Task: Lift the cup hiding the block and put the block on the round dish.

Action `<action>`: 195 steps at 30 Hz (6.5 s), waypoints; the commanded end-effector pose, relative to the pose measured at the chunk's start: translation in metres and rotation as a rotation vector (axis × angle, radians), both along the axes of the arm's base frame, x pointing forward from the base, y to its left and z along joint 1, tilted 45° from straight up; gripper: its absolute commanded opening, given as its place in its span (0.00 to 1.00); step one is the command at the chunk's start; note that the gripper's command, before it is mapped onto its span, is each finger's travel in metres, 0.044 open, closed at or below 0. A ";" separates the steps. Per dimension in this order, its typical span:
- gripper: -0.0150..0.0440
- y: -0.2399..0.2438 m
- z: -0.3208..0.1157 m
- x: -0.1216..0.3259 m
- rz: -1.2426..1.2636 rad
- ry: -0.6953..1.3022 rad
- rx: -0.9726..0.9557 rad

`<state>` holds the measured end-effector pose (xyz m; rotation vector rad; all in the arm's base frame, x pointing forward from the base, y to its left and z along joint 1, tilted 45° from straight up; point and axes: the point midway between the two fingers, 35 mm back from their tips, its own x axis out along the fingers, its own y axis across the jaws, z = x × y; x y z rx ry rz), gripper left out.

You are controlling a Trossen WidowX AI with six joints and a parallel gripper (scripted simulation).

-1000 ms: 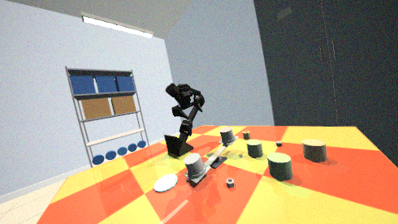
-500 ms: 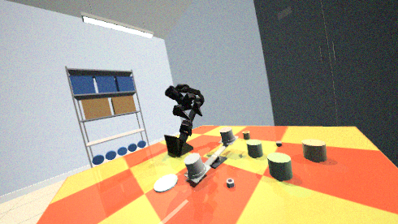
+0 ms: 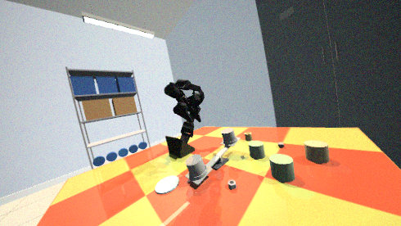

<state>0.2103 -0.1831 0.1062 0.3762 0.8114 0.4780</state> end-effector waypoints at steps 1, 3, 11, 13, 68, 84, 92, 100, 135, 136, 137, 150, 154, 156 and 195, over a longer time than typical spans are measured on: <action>1.00 -0.005 -0.008 0.008 0.094 -0.019 -0.050; 1.00 -0.007 -0.013 0.013 0.151 -0.033 -0.079; 1.00 -0.015 -0.038 0.031 0.384 -0.098 -0.182; 1.00 -0.017 -0.045 0.036 0.444 -0.116 -0.205; 1.00 0.019 -0.172 0.090 1.128 -0.388 -0.383; 1.00 0.037 -0.189 0.091 1.128 -0.389 -0.382; 0.84 0.039 -0.191 0.091 1.128 -0.389 -0.382; 0.65 0.038 -0.191 0.091 1.127 -0.389 -0.382; 0.25 0.005 -0.162 0.093 1.109 -0.374 -0.383; 0.25 0.004 -0.162 0.093 1.108 -0.374 -0.383; 0.25 0.003 -0.161 0.093 1.108 -0.373 -0.383; 0.25 -0.009 -0.149 0.092 1.101 -0.368 -0.382; 0.25 -0.013 -0.145 0.091 1.099 -0.366 -0.382; 0.25 -0.014 -0.143 0.091 1.098 -0.366 -0.382; 0.25 -0.047 -0.105 0.082 1.077 -0.351 -0.378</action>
